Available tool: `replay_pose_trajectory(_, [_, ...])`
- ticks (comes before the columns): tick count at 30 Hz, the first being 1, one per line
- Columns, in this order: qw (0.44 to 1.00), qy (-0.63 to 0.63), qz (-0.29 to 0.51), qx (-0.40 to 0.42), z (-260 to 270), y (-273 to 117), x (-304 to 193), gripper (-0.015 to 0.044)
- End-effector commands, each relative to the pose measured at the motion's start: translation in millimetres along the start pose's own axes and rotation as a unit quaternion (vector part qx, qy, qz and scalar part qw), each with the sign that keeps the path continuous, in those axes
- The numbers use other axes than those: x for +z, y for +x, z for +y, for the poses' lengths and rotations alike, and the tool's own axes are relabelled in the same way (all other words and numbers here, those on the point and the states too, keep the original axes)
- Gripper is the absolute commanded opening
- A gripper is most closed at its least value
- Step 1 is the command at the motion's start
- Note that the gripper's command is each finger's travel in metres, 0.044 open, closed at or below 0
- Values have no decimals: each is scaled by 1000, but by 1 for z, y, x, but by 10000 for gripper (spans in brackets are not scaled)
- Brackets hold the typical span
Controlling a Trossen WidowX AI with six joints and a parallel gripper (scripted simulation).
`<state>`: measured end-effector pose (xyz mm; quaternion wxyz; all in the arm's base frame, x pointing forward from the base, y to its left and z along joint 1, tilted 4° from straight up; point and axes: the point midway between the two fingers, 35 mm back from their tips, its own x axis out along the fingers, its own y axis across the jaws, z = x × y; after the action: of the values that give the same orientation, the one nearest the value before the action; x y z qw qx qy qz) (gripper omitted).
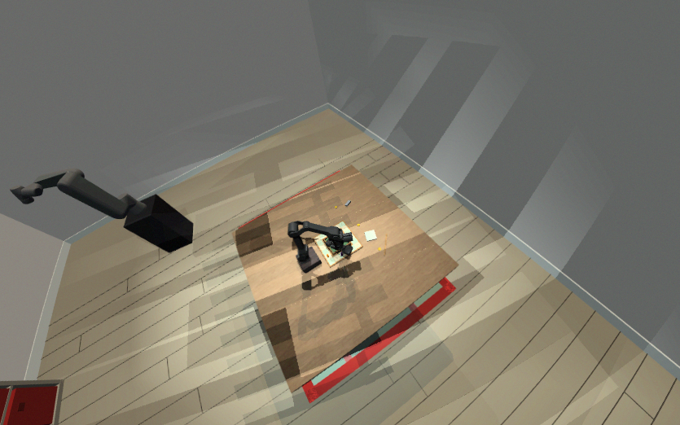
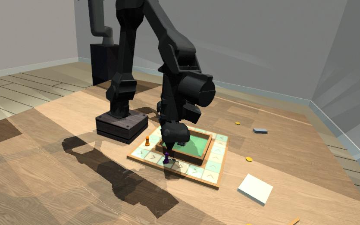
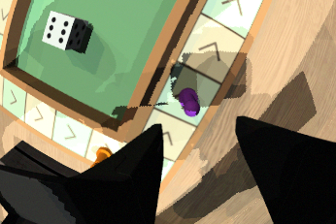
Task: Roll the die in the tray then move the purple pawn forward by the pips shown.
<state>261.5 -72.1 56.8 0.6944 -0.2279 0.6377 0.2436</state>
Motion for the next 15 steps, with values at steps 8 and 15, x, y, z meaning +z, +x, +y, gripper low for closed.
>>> replay_pose_trajectory(8, [1000, -3, 0, 4, 0, 19, -2, 200])
replay_pose_trajectory(15, [1000, -3, 0, 4, 0, 30, -1, 200])
